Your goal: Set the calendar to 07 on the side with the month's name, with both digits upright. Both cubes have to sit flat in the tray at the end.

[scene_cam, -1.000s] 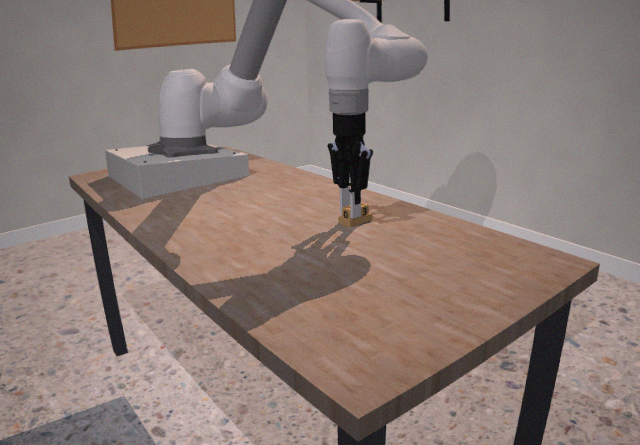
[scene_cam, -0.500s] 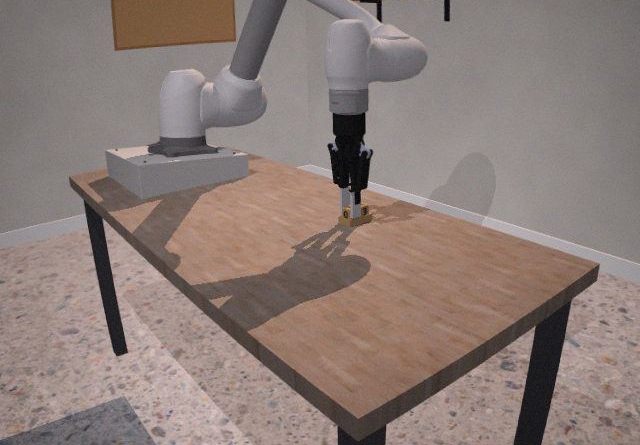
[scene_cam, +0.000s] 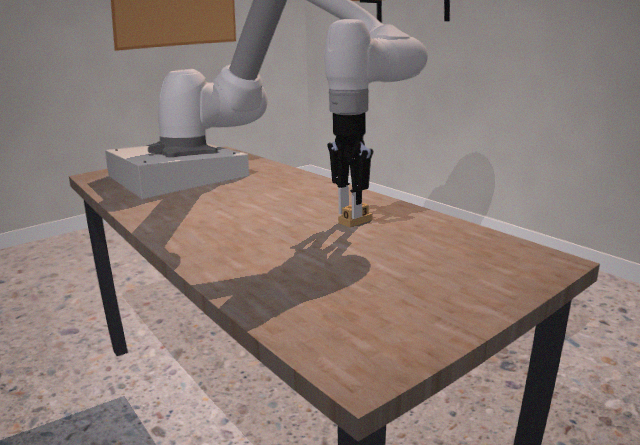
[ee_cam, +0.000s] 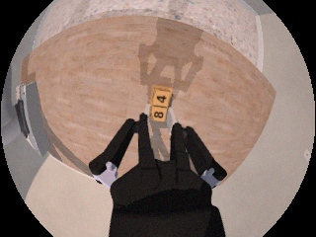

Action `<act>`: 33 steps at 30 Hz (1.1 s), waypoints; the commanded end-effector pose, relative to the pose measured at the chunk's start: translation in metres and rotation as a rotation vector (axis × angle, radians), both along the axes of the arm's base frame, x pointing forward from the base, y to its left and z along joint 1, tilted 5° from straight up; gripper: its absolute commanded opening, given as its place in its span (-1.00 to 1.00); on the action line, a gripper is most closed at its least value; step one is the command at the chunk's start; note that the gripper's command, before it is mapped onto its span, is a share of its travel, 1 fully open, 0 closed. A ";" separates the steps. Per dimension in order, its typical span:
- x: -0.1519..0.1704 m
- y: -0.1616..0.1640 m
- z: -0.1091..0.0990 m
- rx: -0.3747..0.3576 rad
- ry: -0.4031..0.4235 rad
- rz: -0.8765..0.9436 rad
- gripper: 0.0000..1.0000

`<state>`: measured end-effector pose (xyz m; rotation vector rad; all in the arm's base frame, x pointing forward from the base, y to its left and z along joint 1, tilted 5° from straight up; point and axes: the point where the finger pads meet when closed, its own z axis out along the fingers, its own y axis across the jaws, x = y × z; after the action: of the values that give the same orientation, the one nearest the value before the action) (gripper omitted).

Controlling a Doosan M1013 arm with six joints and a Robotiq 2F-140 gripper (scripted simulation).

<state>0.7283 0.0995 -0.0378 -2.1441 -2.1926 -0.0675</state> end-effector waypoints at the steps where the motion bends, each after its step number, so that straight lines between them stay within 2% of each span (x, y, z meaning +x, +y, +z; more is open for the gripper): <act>1: 0.000 0.000 0.000 0.000 0.000 0.000 -0.34; 2: 0.000 0.000 0.000 0.000 0.000 0.000 -0.30; 18: 0.000 0.000 0.005 0.000 0.000 0.000 -0.30; 22: 0.000 -0.001 0.018 0.000 0.000 0.000 -0.30; 32: 0.002 -0.006 0.070 0.000 0.000 0.000 -0.30; 33: 0.002 -0.006 0.070 0.000 0.000 0.000 -0.30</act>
<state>0.7297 0.0944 0.0242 -2.1443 -2.1927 -0.0680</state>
